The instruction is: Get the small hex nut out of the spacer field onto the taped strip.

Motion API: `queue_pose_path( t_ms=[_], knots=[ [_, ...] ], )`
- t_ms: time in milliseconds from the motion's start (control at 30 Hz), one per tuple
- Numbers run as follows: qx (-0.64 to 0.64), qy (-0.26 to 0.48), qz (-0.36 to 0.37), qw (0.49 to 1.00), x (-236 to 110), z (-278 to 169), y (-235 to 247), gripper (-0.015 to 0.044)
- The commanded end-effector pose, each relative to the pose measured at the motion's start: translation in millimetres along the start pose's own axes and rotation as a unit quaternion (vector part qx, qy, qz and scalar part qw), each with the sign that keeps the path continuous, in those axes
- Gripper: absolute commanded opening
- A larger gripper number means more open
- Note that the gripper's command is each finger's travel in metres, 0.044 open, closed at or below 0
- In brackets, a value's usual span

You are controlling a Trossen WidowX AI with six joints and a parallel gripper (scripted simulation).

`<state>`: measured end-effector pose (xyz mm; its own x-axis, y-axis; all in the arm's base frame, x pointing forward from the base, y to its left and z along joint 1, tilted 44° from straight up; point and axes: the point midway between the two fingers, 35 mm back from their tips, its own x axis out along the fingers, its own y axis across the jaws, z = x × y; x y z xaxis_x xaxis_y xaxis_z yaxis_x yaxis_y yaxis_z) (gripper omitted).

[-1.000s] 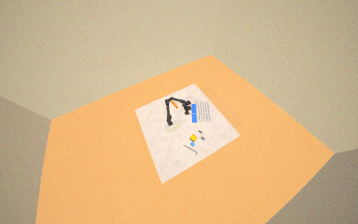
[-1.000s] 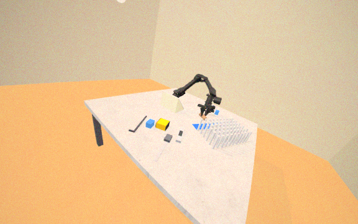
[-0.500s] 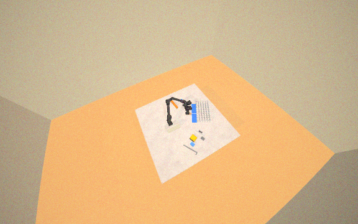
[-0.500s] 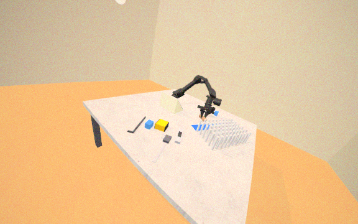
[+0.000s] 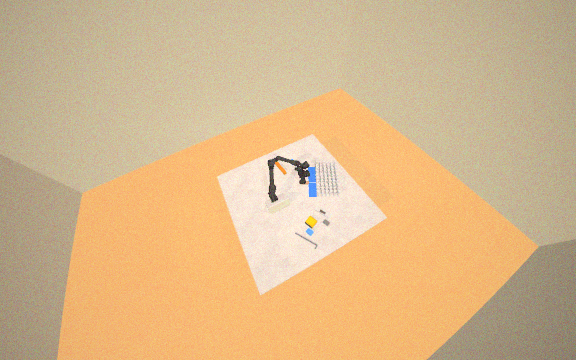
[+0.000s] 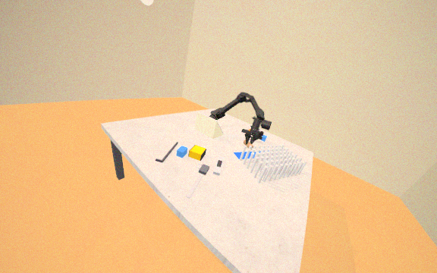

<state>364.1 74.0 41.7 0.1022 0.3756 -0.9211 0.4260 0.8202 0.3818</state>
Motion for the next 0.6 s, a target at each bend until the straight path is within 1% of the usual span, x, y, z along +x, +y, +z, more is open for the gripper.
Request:
queue_pose_path(
  t_ms=[0,567],
  knots=[
    [-0.001,-0.005,0.004,1.000,-3,6,2,0.0000],
    [-0.001,-0.005,0.004,1.000,0,17,1,0.0000]
  ],
)
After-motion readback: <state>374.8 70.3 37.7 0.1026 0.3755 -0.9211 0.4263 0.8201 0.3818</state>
